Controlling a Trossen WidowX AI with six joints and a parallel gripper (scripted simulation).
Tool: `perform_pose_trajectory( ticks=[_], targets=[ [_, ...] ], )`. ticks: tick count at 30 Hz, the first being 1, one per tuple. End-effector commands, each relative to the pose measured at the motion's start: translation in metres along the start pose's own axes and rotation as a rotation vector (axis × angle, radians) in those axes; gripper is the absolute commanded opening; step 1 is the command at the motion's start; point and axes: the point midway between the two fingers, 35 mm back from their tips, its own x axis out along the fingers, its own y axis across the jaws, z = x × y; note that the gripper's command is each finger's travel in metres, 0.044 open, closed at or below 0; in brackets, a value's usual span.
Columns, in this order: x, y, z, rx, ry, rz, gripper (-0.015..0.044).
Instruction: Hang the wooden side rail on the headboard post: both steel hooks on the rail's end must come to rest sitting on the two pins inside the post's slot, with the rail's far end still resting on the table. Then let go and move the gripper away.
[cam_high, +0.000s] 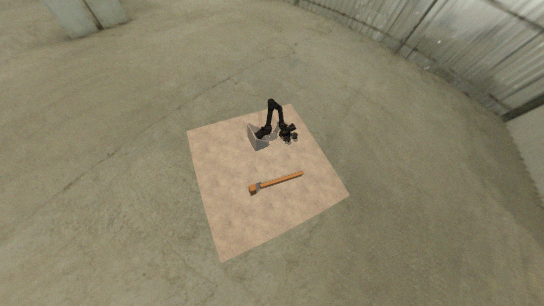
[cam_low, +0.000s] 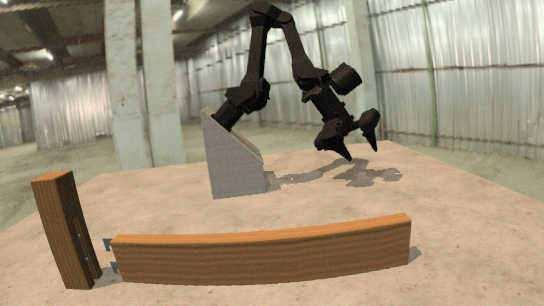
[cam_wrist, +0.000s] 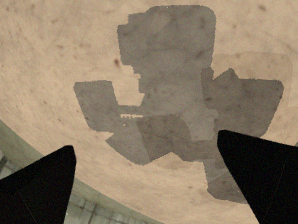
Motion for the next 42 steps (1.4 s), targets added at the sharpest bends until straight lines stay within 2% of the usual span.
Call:
perform_pose_trajectory(
  ticks=[1, 5, 10, 17, 26, 36, 42],
  targets=[
    [-0.001, 0.001, 0.001, -0.003, -0.005, -0.003, 0.0426],
    [-0.013, 0.012, 0.013, -0.037, -0.065, -0.042, 0.044],
    [-0.051, 0.031, 0.025, -0.064, -0.148, -0.108, 0.044],
    [-0.11, 0.046, 0.004, -0.037, -0.174, -0.118, 0.044],
    [-0.14, 0.053, -0.029, -0.008, -0.158, -0.049, 0.044],
    [-0.16, 0.063, -0.078, 0.012, -0.139, 0.114, 0.044],
    [-0.161, 0.063, -0.08, 0.012, -0.139, 0.119, 0.044]
  ],
)
